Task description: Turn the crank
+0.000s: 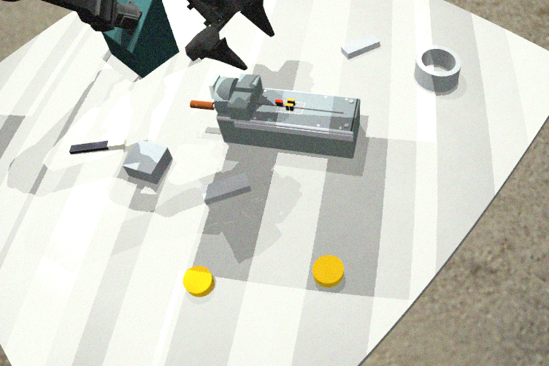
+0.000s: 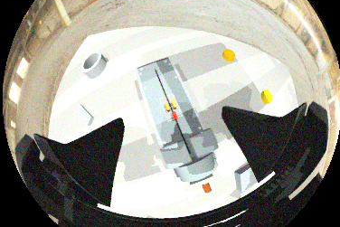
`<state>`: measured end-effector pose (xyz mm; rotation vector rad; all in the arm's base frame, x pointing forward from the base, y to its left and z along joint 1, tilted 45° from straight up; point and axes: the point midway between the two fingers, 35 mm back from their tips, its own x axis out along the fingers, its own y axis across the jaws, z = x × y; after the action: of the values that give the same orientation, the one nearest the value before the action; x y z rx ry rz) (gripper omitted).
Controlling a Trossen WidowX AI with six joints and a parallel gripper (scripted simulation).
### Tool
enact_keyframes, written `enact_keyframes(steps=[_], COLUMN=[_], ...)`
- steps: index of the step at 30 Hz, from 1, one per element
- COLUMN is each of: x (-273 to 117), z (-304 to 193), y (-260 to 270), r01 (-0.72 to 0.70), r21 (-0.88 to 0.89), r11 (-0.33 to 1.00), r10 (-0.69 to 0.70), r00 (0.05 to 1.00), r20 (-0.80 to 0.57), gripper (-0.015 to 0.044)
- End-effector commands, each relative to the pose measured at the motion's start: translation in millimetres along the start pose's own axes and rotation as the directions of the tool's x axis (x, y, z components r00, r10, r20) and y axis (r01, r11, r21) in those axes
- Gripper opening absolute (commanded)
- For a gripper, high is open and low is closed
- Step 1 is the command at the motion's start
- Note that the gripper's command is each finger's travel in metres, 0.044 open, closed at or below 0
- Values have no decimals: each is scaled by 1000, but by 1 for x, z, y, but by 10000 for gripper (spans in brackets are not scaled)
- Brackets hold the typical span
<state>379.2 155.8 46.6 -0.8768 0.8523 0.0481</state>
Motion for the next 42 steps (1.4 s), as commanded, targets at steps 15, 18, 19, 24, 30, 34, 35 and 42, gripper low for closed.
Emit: enact_keyframes(steps=[15,18,19,24,30,34,35,42], x=[49,49,49,49,35,9,6,-4], z=[-32,-32,-32,-32,-18,1,4,-3], y=[3,3,3,3,4,4,4,-5], r01=[24,24,24,24,23,23,24,10], r21=[22,22,22,22,25,28,28,32], r11=[999,999,999,999,999,999,999,999], r10=[-23,-23,-23,-23,-22,-23,-24,-10], r00=[1000,1000,1000,1000,1000,1000,1000,1000], r20=[-4,-4,-4,-4,-6,-6,-6,1], gripper=[440,440,440,440,440,440,440,440])
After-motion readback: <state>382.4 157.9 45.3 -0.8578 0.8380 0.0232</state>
